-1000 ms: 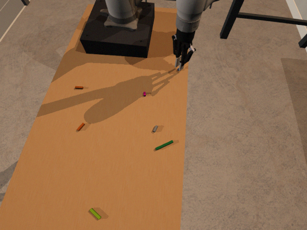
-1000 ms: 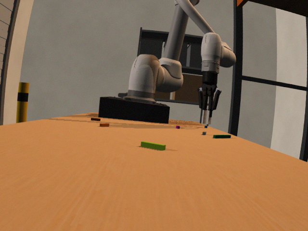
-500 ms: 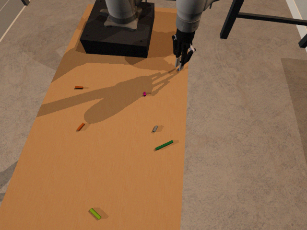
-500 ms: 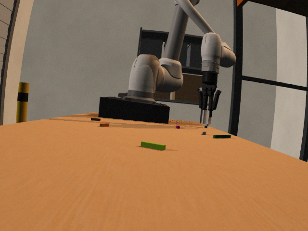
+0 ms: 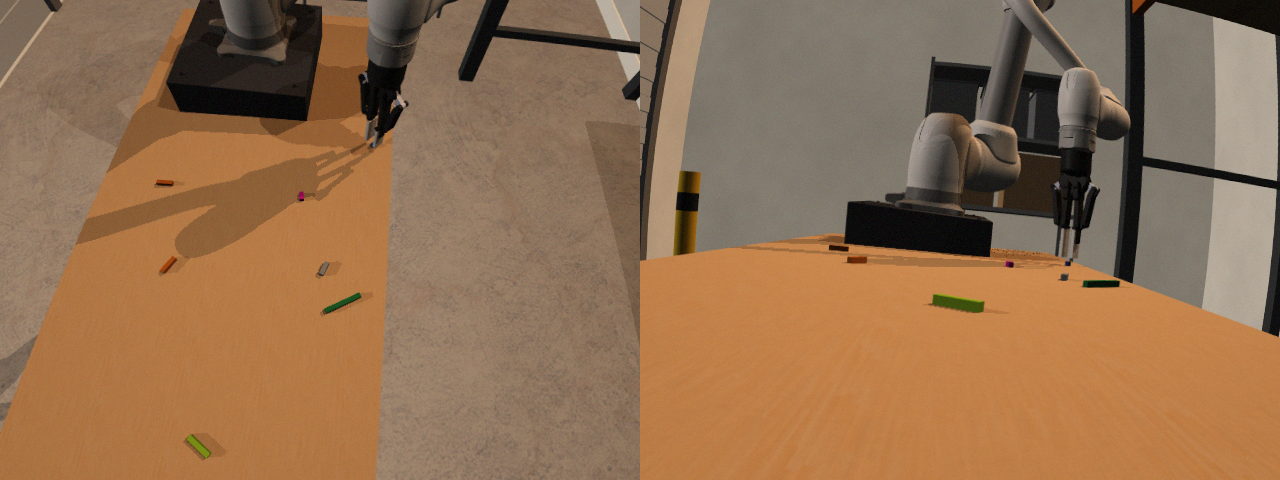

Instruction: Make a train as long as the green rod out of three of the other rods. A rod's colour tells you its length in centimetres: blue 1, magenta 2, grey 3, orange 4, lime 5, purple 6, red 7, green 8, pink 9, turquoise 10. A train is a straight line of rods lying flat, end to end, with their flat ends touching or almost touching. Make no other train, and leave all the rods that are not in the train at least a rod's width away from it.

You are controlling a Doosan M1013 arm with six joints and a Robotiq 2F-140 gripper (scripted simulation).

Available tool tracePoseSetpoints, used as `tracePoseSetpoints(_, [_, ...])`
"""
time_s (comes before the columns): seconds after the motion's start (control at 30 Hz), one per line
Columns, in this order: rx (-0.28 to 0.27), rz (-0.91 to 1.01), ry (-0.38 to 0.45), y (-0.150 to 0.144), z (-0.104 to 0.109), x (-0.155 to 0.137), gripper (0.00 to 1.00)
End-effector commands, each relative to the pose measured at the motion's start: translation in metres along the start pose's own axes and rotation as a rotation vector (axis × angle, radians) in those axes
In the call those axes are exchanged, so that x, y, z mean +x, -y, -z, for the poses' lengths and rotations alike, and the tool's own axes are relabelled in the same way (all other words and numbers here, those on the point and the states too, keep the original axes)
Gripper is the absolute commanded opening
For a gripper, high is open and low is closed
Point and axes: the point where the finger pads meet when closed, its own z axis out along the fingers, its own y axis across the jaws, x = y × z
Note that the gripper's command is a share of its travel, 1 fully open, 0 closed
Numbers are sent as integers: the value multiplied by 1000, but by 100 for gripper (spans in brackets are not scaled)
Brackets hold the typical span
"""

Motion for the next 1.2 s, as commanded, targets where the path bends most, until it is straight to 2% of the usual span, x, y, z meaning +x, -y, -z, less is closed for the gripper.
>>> tracePoseSetpoints(0.0, [-2, 9, 1, 1, -1, 0, 23])
tracePoseSetpoints(0.87, [-2, 9, 1, 1, -3, 0, 23])
tracePoseSetpoints(1.17, [-2, 9, 1, 1, -11, 0, 23])
